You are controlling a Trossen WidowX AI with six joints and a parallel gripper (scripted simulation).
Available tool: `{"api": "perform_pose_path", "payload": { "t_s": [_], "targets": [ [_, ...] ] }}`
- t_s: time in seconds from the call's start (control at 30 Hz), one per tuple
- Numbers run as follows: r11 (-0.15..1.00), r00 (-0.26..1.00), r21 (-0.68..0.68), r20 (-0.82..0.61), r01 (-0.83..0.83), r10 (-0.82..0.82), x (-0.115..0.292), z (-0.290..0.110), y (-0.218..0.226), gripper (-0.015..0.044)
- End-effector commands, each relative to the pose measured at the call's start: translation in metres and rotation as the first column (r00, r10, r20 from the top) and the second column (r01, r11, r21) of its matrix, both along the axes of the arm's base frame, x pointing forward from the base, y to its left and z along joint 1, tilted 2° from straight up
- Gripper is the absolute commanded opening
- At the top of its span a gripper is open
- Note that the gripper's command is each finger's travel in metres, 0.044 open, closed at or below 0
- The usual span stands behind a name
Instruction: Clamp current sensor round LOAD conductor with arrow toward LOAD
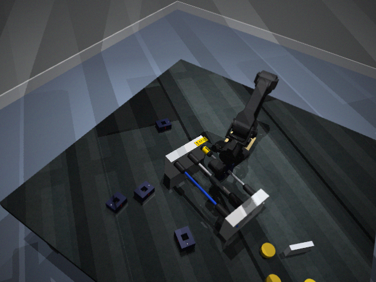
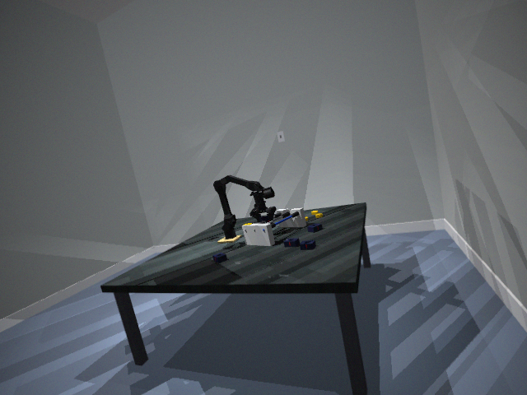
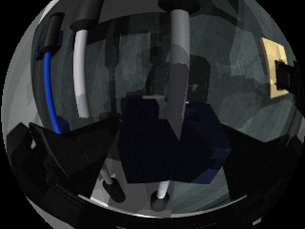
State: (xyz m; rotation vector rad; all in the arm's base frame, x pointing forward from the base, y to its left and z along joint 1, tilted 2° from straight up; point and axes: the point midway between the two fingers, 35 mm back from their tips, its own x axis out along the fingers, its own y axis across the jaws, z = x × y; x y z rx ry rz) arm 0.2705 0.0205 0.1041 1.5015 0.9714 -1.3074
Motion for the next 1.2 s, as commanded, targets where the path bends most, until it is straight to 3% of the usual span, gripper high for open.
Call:
{"api": "perform_pose_path", "payload": {
  "t_s": [0.0,0.17,1.17],
  "targets": [
    [1.000,1.000,-0.004,-0.011,0.004,-0.004,-0.0012,-0.0092,-0.0008,0.0440],
    [1.000,1.000,-0.004,-0.011,0.004,-0.004,-0.0009,-0.0131,-0.0008,0.0440],
    [1.000,1.000,0.000,-0.002,0.000,0.000,0.0004,-0.0085,0.0000,0.0240]
  ]
}}
